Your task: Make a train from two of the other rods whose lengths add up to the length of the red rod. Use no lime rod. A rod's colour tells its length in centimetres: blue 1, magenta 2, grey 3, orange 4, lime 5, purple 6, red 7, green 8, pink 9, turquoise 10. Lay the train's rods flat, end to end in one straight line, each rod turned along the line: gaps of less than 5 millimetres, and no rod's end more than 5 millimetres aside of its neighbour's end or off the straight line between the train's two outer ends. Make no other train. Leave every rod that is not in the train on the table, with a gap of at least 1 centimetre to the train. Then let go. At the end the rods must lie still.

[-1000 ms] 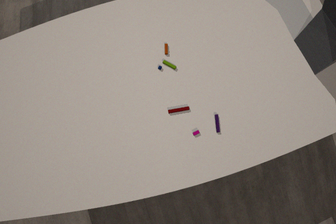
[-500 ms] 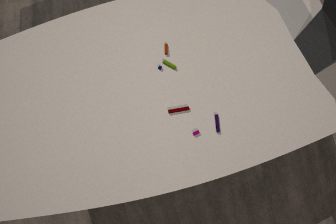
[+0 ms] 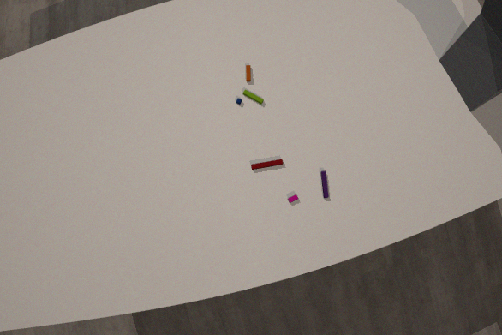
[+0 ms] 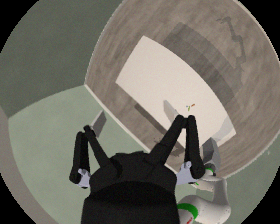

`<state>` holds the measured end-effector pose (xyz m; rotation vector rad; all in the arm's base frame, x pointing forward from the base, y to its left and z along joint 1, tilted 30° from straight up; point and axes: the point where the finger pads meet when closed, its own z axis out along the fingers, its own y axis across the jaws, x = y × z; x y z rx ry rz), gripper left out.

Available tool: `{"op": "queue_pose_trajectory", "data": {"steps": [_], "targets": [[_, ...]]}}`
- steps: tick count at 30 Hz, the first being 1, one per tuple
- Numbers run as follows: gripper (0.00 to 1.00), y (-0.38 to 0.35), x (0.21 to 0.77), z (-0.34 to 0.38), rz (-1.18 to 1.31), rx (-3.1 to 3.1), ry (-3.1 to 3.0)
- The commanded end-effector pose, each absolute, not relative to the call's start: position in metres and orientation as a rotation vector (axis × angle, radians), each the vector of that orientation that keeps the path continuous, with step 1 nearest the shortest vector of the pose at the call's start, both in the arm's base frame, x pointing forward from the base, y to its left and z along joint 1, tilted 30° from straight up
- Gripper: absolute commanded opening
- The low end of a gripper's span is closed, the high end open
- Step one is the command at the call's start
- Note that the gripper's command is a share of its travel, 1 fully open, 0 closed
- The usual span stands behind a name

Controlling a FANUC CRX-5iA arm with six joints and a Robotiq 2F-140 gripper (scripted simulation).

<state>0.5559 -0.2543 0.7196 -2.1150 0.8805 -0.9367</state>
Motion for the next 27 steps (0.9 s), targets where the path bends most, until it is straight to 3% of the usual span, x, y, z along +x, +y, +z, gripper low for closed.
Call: {"op": "queue_pose_trajectory", "data": {"steps": [1, 27], "targets": [[1.00, -0.262, 0.586, 0.692, -0.953, -2.155, 0.837], [1.00, -0.239, 0.731, 0.510, -0.977, -2.399, 0.535]]}}
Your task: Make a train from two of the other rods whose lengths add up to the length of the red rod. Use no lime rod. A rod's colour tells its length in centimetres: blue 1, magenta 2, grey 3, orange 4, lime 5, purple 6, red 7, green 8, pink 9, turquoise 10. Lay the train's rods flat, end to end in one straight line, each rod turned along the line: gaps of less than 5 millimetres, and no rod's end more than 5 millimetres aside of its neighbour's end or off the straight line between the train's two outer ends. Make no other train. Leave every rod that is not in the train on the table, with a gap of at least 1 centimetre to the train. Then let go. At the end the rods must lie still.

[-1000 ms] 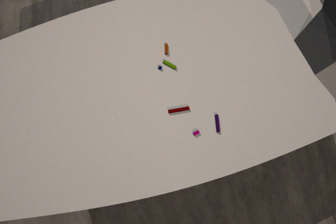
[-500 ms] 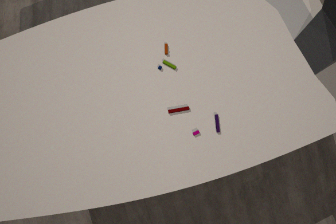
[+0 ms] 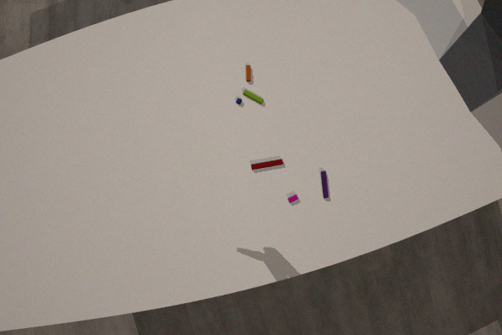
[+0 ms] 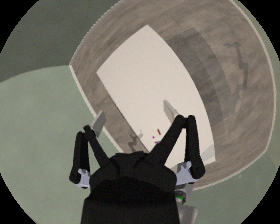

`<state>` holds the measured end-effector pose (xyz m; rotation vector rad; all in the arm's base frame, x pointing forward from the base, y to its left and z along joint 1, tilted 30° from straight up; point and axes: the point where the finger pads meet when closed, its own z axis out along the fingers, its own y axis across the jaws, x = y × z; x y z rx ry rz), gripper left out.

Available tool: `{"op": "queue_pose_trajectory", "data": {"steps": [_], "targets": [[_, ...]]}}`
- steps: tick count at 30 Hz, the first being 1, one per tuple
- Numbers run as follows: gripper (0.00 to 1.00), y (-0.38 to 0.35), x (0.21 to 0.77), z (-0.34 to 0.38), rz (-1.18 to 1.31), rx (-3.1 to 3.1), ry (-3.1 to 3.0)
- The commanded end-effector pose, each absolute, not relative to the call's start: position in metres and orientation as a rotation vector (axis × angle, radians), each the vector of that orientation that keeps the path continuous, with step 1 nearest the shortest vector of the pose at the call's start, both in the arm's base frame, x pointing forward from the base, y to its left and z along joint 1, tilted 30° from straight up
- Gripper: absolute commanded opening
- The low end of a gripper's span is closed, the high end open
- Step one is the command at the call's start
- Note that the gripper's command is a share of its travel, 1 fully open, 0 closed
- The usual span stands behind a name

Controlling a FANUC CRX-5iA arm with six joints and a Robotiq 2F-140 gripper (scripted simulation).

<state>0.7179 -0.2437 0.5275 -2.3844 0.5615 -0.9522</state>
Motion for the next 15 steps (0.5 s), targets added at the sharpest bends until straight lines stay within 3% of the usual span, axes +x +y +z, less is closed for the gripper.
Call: {"op": "queue_pose_trajectory", "data": {"steps": [1, 15], "targets": [[1.00, -0.239, 0.731, 0.510, -0.977, -2.399, 0.535], [1.00, -0.184, 0.789, 0.383, -0.977, -2.547, 0.306]]}}
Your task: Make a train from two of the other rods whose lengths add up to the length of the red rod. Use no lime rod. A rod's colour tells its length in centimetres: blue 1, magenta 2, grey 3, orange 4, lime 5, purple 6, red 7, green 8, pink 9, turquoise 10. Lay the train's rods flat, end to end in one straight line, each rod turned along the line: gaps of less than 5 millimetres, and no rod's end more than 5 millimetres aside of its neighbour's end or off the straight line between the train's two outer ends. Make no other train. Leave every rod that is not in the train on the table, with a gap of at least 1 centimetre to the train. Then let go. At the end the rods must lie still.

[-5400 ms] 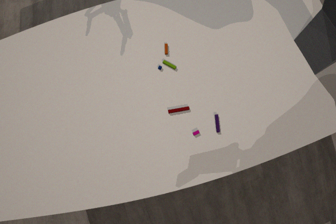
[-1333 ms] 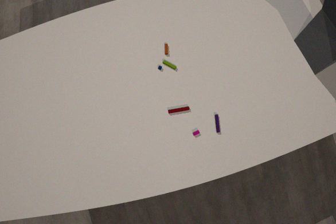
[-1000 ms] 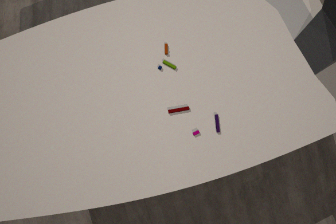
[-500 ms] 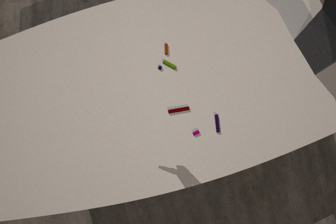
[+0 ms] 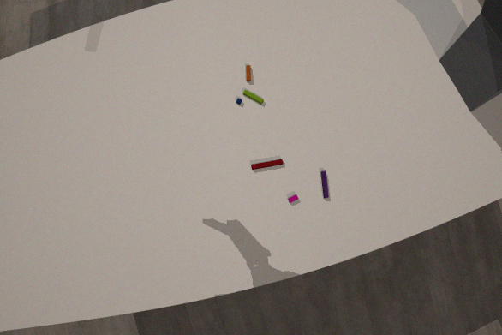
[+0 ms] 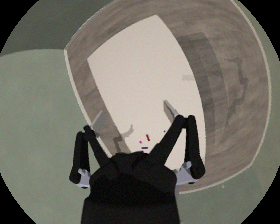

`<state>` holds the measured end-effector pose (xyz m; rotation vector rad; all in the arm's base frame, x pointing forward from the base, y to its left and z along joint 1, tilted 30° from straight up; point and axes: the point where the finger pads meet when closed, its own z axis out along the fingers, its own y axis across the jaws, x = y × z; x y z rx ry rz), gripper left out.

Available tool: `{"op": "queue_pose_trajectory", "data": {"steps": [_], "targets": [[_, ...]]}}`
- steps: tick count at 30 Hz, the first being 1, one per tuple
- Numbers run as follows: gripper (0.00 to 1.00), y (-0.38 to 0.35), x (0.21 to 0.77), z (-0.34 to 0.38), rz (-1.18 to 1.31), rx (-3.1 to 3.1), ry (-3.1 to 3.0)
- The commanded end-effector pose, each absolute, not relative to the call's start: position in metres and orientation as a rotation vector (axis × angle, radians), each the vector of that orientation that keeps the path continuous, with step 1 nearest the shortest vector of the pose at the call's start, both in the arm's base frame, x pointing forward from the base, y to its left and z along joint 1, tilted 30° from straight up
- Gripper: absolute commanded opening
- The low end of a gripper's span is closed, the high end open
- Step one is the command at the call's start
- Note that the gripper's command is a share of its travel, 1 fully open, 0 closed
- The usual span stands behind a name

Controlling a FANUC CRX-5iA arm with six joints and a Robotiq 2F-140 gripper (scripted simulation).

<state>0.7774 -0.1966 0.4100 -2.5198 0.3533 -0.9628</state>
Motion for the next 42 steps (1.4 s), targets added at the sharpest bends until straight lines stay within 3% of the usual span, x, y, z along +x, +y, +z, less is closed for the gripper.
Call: {"op": "queue_pose_trajectory", "data": {"steps": [1, 20, 42], "targets": [[1.00, -0.179, 0.792, 0.375, -0.977, -2.557, 0.290], [1.00, -0.101, 0.812, 0.236, -0.962, -2.704, -0.004], [1.00, 0.010, 0.764, 0.054, -0.912, -2.866, -0.512]]}}
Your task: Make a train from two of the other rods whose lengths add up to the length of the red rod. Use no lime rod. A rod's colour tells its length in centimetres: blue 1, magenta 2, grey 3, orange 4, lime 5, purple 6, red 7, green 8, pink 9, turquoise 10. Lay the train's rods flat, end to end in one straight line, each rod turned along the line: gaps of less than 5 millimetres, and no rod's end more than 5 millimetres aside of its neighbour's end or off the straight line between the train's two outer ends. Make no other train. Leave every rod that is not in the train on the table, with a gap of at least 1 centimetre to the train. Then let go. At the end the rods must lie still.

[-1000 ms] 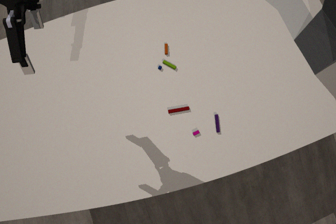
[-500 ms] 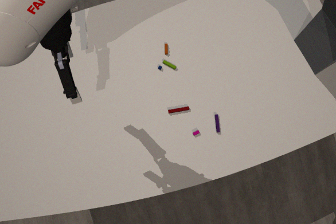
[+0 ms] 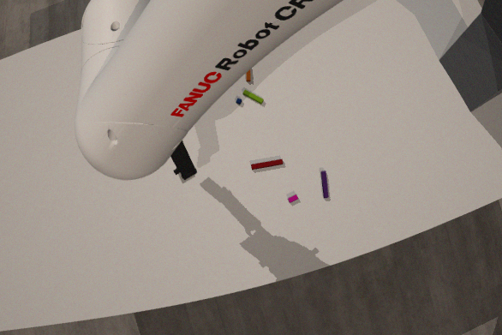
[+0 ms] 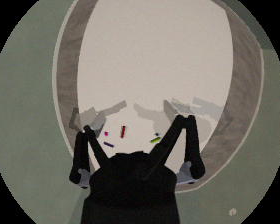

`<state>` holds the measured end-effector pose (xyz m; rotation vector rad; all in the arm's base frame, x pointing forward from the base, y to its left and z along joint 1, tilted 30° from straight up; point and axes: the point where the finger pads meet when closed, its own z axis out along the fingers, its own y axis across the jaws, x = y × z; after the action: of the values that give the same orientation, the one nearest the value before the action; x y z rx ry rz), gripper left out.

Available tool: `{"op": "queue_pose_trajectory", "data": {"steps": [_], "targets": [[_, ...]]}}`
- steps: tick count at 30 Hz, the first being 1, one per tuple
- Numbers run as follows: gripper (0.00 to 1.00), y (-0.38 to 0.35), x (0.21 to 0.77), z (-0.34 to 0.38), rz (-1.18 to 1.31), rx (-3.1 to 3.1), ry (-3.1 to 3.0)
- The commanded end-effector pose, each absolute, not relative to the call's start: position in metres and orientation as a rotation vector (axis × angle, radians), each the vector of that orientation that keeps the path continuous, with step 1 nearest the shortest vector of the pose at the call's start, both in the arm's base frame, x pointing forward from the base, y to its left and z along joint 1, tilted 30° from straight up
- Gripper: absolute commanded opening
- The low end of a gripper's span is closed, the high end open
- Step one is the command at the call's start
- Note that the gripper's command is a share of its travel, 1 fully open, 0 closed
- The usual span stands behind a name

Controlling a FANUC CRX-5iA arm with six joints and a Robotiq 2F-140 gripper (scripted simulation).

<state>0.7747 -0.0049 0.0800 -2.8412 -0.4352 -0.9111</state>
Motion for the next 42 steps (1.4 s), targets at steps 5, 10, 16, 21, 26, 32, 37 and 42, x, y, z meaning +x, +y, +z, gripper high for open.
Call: {"op": "queue_pose_trajectory", "data": {"steps": [5, 10, 16, 21, 26, 32, 37, 42], "targets": [[1.00, 0.031, 0.741, 0.018, -0.896, -2.892, -0.643], [1.00, 0.049, 0.715, -0.016, -0.877, -2.912, -0.780], [1.00, 0.063, 0.687, -0.046, -0.857, -2.925, -0.916], [1.00, 0.072, 0.661, -0.069, -0.838, -2.931, -1.038], [1.00, 0.076, 0.645, -0.082, -0.826, -2.932, -1.109], [1.00, 0.077, 0.639, -0.086, -0.822, -2.932, -1.137], [1.00, 0.078, 0.637, -0.088, -0.820, -2.932, -1.146], [1.00, 0.078, 0.637, -0.088, -0.820, -2.932, -1.146]]}}
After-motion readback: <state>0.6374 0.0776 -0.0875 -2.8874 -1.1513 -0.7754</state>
